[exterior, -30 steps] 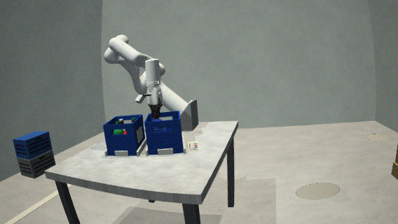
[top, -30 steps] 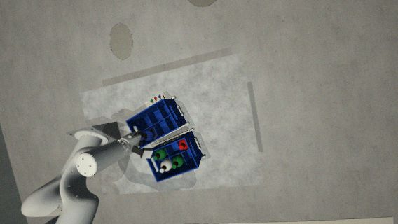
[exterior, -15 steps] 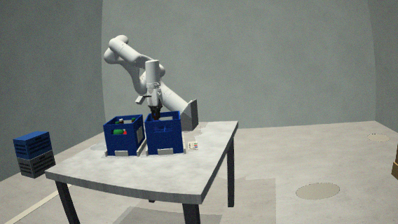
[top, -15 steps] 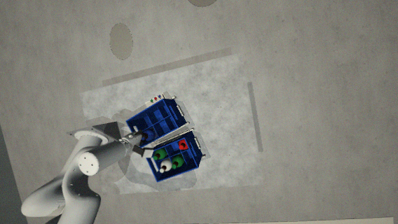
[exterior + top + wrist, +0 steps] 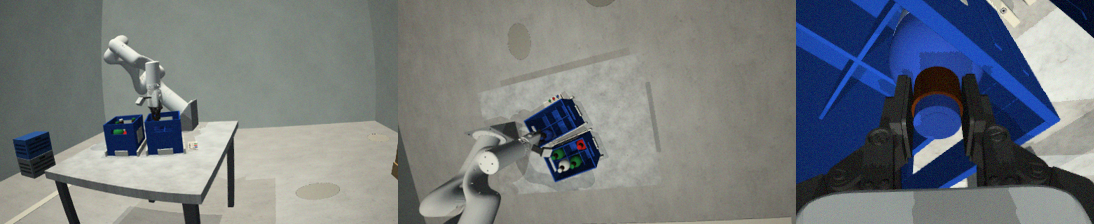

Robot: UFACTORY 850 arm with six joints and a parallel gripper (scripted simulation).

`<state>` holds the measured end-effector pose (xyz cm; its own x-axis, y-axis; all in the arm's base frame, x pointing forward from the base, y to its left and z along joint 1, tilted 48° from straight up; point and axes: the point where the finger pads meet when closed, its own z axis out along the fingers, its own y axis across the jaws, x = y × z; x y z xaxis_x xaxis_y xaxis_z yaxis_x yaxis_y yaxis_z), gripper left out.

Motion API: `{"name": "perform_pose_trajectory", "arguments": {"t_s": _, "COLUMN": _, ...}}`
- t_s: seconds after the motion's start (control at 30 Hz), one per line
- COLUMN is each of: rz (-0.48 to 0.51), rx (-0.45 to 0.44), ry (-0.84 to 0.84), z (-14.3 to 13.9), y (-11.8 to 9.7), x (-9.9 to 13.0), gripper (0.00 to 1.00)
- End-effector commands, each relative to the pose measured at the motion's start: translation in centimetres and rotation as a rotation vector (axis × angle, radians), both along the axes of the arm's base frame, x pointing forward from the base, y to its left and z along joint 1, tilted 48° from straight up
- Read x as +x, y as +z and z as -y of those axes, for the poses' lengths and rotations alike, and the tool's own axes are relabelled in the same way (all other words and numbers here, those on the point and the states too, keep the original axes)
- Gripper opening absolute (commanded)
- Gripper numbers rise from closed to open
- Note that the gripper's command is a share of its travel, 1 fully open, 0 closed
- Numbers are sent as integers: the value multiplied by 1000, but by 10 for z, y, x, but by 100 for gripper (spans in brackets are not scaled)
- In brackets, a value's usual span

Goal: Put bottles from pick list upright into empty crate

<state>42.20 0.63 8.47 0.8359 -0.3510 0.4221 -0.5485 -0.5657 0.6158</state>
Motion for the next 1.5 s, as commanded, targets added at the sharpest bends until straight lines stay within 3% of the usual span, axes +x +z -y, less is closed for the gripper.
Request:
{"name": "perform_pose_trajectory", "arguments": {"t_s": 0.0, "rz": 2, "rx": 1, "ry": 1, "z": 0, "y": 0, "x": 1, "gripper": 0}}
{"name": "perform_pose_trajectory", "arguments": {"t_s": 0.8, "rz": 2, "rx": 1, "ry": 1, "z": 4, "y": -4, "x": 1, "gripper": 0}}
{"name": "perform_pose_trajectory", "arguments": {"t_s": 0.83, "rz": 2, "rx": 1, "ry": 1, "z": 7, "y": -6, "x": 1, "gripper": 65}}
{"name": "perform_pose_trajectory", "arguments": {"t_s": 1.47, "rz": 2, "rx": 1, "ry": 1, "z": 7, "y": -6, "x": 1, "gripper": 65}}
